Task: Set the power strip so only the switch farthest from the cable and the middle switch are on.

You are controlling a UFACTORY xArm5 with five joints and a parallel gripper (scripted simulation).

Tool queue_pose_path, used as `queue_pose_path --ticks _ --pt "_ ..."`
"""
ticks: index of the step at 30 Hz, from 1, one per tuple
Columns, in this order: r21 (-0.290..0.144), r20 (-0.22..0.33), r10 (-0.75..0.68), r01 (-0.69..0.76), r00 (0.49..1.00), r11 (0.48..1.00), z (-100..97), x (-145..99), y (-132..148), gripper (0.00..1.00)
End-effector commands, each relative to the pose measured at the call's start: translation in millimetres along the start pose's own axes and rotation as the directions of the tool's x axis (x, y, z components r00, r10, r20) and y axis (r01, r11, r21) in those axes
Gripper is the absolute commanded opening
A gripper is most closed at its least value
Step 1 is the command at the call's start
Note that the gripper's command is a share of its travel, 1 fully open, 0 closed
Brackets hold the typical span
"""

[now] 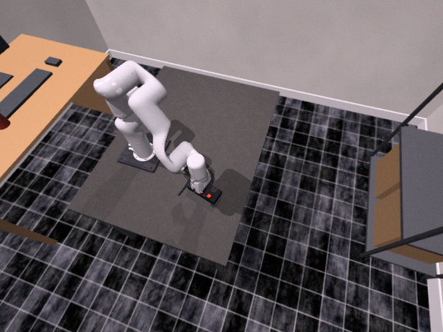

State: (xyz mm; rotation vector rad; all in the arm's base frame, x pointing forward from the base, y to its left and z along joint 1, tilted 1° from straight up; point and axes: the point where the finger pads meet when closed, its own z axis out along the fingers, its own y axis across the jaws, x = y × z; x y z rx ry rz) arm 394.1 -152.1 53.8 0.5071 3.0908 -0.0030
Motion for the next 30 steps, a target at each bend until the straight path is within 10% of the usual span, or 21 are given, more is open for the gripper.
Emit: queue_pose_path --ticks 1,30 --pt "0.000 0.000 0.000 0.000 1.000 1.000 -0.1 0 0 0.00" --pt "0.000 0.001 0.000 0.000 1.000 1.000 -38.3 0 0 0.00"
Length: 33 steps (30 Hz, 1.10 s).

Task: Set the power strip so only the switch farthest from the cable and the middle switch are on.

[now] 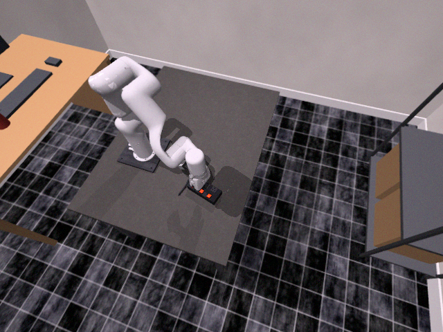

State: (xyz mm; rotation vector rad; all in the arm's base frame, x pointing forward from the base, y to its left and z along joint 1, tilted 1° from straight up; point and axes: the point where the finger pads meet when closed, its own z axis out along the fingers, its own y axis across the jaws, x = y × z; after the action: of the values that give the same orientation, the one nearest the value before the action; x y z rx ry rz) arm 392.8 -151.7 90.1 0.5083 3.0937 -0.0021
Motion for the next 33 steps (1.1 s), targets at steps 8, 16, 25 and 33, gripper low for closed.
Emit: queue_pose_path --ticks 8,16,25,33 --pt "0.000 0.004 0.000 0.000 1.000 1.000 -2.0 -1 0 0.00" --pt "0.000 0.004 0.000 0.000 1.000 1.000 -2.3 -1 0 1.00" --pt "0.000 0.004 0.000 0.000 1.000 1.000 -27.4 -1 0 1.00" --pt "0.000 0.004 0.000 0.000 1.000 1.000 -62.7 -1 0 1.00"
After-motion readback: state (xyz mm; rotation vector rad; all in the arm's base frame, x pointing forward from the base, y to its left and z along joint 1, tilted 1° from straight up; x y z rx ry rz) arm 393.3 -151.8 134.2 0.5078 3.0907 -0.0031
